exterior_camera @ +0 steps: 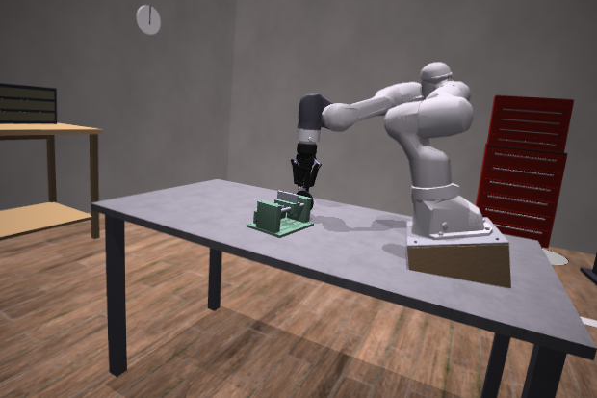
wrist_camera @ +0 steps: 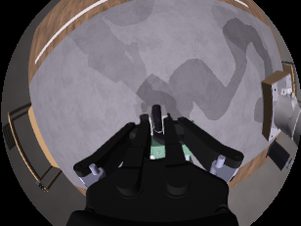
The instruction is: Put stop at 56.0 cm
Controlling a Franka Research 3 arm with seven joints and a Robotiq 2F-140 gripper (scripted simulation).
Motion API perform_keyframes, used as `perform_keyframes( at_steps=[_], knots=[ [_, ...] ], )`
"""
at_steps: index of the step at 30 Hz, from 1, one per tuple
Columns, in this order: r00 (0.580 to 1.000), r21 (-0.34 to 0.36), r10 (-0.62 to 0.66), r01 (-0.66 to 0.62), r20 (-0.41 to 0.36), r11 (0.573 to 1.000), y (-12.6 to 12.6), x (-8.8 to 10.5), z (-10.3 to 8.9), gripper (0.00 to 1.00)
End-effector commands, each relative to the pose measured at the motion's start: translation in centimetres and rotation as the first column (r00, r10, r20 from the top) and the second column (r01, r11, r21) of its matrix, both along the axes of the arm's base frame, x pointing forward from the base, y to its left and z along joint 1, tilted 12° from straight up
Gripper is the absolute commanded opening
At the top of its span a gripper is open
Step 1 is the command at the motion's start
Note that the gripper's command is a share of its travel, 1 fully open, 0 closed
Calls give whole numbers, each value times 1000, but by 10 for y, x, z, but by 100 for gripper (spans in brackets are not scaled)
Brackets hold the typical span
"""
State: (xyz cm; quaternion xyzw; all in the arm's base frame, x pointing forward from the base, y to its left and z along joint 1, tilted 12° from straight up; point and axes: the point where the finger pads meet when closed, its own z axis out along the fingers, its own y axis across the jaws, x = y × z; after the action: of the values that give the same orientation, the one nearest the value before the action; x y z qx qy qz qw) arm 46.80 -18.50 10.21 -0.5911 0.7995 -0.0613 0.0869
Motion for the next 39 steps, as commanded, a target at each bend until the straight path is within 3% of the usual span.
perform_keyframes(
  at_steps=[1, 19, 39],
  knots=[
    [1000, 1, -4, 4, 0, 1000, 1, 0, -8, 4],
    [1000, 1, -4, 4, 0, 1000, 8, -17, -31, 4],
    [1000, 1, -4, 4, 0, 1000, 17, -46, -26, 4]
  ],
)
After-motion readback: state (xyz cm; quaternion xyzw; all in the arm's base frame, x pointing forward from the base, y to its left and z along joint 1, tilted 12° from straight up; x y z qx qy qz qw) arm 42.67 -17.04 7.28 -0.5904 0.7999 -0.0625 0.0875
